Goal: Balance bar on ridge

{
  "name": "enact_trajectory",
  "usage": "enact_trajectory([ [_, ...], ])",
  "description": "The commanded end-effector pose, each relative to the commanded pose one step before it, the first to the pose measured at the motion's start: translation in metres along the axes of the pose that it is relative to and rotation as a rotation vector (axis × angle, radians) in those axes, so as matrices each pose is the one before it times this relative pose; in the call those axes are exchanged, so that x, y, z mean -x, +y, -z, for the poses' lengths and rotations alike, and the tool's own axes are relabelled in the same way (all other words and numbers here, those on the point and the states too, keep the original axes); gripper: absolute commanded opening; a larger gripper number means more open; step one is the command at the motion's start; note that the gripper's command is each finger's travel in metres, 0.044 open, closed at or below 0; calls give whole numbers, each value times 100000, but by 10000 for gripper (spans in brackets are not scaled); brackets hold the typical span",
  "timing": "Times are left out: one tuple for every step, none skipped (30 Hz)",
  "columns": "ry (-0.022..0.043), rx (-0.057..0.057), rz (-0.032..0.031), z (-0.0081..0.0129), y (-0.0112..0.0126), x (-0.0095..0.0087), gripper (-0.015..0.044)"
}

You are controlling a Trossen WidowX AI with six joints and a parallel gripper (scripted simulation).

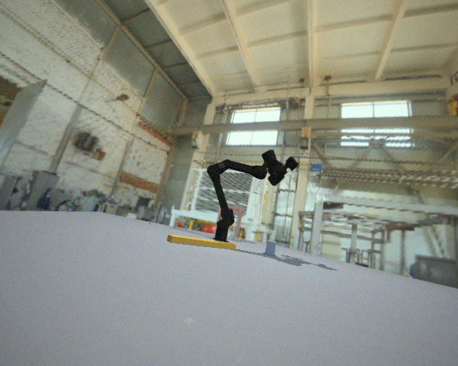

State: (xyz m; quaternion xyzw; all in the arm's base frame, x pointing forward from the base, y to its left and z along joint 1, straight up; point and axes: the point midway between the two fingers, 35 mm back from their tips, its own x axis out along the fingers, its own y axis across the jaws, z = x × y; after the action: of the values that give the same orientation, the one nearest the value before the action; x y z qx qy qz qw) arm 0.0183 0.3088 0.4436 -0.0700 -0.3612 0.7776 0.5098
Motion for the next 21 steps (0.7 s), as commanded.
enact_trajectory([
  [9844,-9260,7309,2611,-2156,786,315],
  [2129,-1978,1661,568,-515,146,315],
  [2106,-1982,1692,562,-526,145,315],
  [2082,-1986,1723,555,-537,145,315],
  [2058,-1990,1754,548,-548,144,315],
  [2033,-1995,1783,541,-558,143,315],
  [2008,-2000,1812,534,-569,142,315],
  [1983,-2005,1840,526,-579,141,315],
  [1911,-2005,1805,510,-575,144,315],
  [1884,-2011,1831,502,-585,143,315],
  [1858,-2018,1857,494,-594,142,315],
  [1830,-2026,1882,486,-604,141,315],
  [1803,-2033,1906,477,-613,140,315],
  [1775,-2041,1929,469,-622,139,315],
  [1747,-2049,1952,461,-631,138,315],
  [1719,-2057,1973,452,-639,136,315],
  [1691,-2066,1994,443,-648,135,315],
  [1663,-2075,2014,434,-656,134,315],
  [1624,-2065,2065,418,-664,138,315],
  [1596,-2074,2083,409,-671,137,315],
  [1568,-2083,2100,400,-679,135,315],
])
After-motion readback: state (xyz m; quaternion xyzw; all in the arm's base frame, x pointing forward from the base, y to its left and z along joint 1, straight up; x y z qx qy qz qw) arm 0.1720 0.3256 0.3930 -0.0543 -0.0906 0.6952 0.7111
